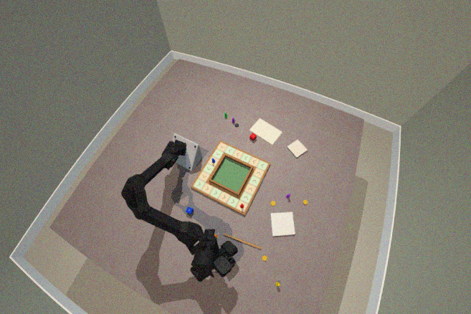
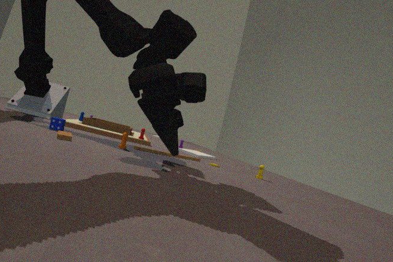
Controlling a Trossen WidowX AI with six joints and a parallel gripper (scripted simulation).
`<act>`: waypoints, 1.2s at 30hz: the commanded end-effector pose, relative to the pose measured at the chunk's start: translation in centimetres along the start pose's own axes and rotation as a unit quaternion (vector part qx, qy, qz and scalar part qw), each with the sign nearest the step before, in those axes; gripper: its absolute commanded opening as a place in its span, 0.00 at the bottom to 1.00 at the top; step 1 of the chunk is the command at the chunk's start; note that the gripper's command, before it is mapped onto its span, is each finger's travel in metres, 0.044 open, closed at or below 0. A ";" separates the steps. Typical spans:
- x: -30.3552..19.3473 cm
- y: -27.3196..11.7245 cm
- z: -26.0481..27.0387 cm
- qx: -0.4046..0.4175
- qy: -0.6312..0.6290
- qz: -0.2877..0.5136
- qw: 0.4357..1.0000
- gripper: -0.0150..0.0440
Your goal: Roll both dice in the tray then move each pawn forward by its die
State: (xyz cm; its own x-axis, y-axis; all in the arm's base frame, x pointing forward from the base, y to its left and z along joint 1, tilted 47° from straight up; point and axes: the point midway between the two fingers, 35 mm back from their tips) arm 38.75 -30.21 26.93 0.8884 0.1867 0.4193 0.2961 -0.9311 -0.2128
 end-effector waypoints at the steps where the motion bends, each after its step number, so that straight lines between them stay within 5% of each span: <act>1: 2.5 -1.3 6.9 0.072 0.008 -0.014 0.997 0.72; 19: 3.9 -17.1 35.3 0.314 0.022 0.060 0.947 0.72; 28: -3.2 -27.8 45.3 0.334 -0.007 0.151 0.930 0.72; 36: -13.6 -36.0 49.8 0.259 -0.045 0.225 0.938 0.72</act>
State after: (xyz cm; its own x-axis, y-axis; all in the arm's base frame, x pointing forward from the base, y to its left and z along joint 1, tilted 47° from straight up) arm 37.53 14.66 -12.94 0.9829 -0.1052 0.1510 0.0597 -0.5936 -0.8025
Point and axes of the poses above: the point midway between the two fingers, 35 mm back from their tips, its own y axis out along the fingers, its own z axis across the jaws, x = y × z, and after that the axes turned 5 degrees about -y, right-handed
